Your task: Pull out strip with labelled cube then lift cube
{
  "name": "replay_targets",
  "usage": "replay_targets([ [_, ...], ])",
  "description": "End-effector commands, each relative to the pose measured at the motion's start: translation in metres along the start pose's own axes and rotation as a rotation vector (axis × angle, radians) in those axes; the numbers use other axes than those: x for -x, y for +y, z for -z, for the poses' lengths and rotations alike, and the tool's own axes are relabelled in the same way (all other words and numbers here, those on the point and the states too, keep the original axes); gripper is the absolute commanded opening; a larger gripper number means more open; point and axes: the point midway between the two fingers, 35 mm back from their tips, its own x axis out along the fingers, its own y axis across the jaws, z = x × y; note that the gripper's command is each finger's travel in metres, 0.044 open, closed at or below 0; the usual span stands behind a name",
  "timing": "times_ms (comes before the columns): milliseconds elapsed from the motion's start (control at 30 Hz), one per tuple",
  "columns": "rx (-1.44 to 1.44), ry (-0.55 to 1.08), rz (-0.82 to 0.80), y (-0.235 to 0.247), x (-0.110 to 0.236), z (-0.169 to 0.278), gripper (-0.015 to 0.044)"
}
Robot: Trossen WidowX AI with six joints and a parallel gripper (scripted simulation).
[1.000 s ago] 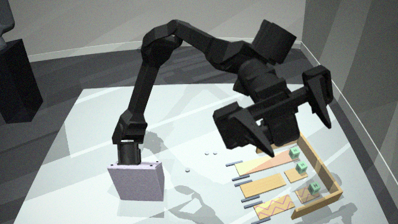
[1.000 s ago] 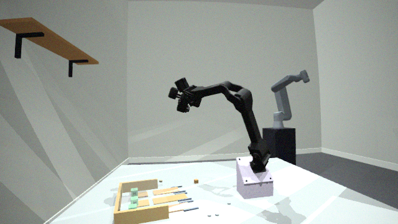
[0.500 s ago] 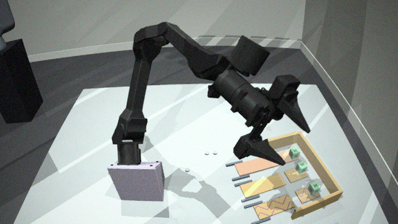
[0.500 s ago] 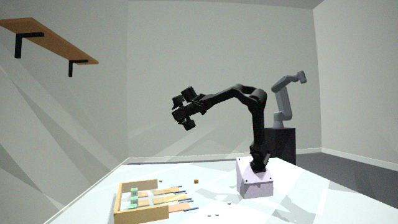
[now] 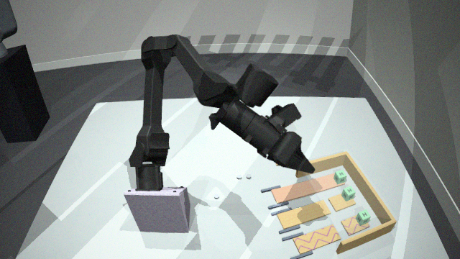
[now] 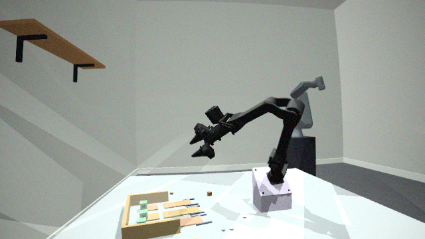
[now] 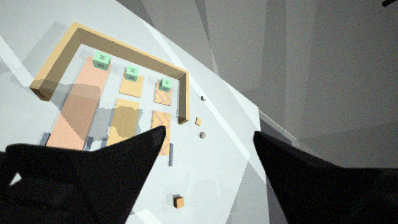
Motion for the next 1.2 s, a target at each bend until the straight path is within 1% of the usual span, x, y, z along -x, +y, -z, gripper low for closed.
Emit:
replay_targets([
  [0,-0.413,-0.02,-0.277,0.074,0.017,0.019,0.04],
  [33,-0.465,-0.015,-0.314,0.083,0.02,0.022,0.04],
  [100,-0.499,-0.01,-0.338,0.089,0.022,0.024,0.04],
  [700,-0.499,-0.01,-0.338,0.089,0.022,0.024,0.04],
  [800,-0.484,0.051,-0.364,0.094,0.012,0.019,0.0321],
  [1000,-0.397,0.306,-0.468,0.129,-0.027,0.008,0.0164],
  [1167,-0.294,0.525,-0.556,0.168,-0.05,0.005,0.0033],
])
